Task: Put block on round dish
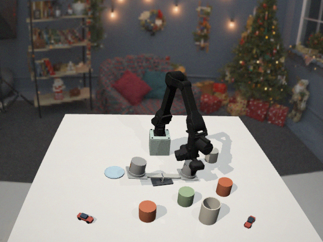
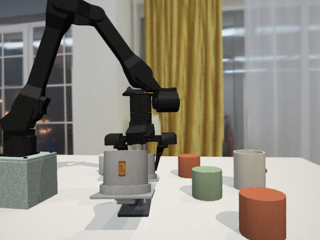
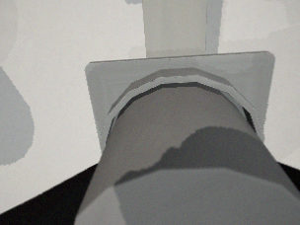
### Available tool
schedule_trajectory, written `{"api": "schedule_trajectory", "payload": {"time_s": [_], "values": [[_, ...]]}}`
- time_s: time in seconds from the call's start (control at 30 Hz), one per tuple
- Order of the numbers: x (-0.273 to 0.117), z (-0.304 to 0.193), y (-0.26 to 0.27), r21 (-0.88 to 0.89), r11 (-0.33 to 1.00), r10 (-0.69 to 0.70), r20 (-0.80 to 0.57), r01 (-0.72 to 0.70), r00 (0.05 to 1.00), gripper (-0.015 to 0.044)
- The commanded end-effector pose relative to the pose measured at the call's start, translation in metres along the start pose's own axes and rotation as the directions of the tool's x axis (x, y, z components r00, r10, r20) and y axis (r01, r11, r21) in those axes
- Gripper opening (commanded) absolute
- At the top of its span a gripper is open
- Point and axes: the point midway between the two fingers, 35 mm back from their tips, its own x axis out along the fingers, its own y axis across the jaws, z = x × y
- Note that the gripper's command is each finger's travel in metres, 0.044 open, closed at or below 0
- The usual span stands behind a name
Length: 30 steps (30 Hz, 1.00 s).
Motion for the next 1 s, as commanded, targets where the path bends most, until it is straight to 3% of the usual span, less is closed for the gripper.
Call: {"api": "schedule_trajectory", "payload": {"time_s": [0.0, 0.23, 0.97], "values": [[-0.001, 0.0, 0.0, 0.005, 1.0, -0.001, 0.004, 0.001, 1.0, 0.0182], [-0.009, 0.0, 0.002, 0.005, 1.0, -0.001, 0.004, 0.001, 1.0, 0.0], [-0.035, -0.002, 0.006, 0.005, 1.0, 0.0, 0.004, 0.0, 1.0, 0.0]]}}
